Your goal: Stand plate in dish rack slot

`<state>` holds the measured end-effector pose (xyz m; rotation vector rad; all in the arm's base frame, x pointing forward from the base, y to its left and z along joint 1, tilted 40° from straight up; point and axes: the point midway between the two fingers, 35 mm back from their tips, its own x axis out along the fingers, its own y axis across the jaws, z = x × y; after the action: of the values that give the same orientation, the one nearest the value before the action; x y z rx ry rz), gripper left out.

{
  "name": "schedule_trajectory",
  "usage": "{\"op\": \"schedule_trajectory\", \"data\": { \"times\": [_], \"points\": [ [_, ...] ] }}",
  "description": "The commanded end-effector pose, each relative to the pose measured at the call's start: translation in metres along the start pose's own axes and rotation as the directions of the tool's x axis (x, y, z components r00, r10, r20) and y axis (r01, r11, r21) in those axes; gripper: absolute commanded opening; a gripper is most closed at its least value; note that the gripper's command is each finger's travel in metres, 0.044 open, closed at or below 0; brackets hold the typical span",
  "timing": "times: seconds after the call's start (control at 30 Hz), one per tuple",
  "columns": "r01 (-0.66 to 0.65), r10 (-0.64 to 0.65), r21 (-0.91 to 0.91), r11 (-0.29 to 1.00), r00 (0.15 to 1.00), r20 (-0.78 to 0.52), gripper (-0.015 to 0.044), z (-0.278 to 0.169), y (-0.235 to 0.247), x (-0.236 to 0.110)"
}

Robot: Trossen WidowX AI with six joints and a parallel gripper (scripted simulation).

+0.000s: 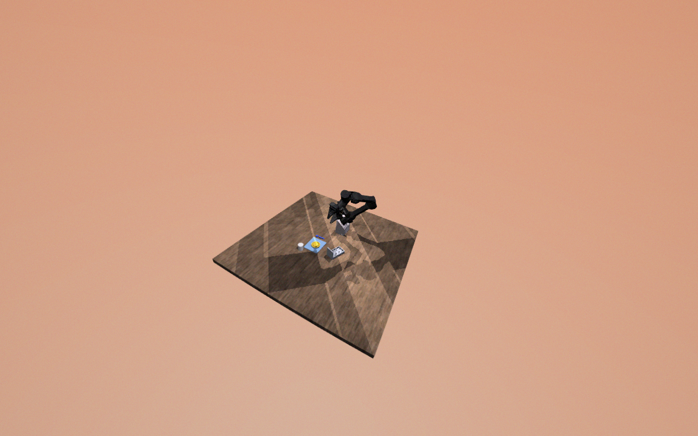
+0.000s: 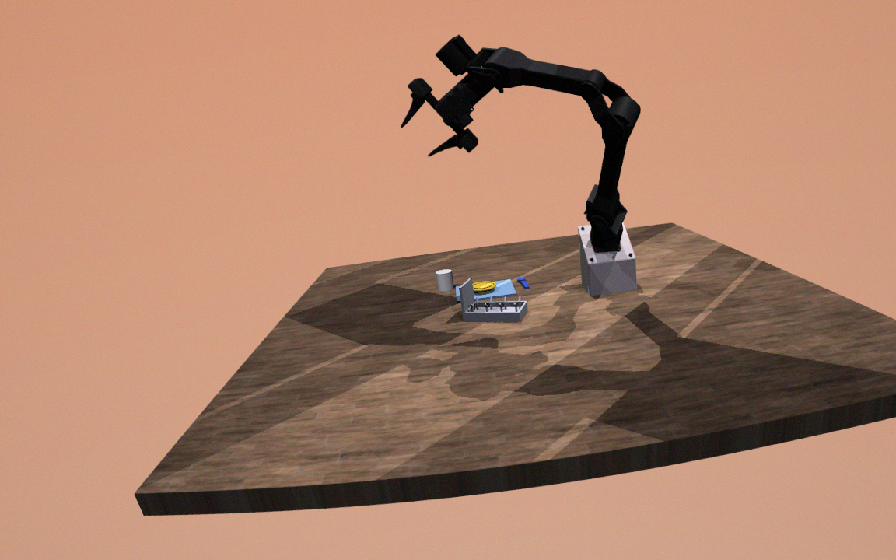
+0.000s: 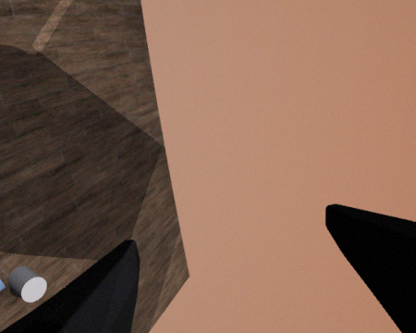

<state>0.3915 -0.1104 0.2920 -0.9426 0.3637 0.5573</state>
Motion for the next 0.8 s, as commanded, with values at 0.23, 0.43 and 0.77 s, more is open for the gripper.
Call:
{"op": "schedule_trajectory", "data": {
  "times": [0.23, 0.43, 0.77],
  "points": [
    [-0.166, 0.191, 0.304, 0.938, 0.98, -0.056, 0.04, -0.048, 0.038, 0.034],
    [-0.238, 0.302, 0.465, 0.853, 0.951, -0.068, 0.04, -0.072, 0.063, 0.05],
    [-0.31, 0.481, 0.697, 0.647, 0.875, -0.058, 0.04, -0.105, 0.109, 0.068]
  ]
}}
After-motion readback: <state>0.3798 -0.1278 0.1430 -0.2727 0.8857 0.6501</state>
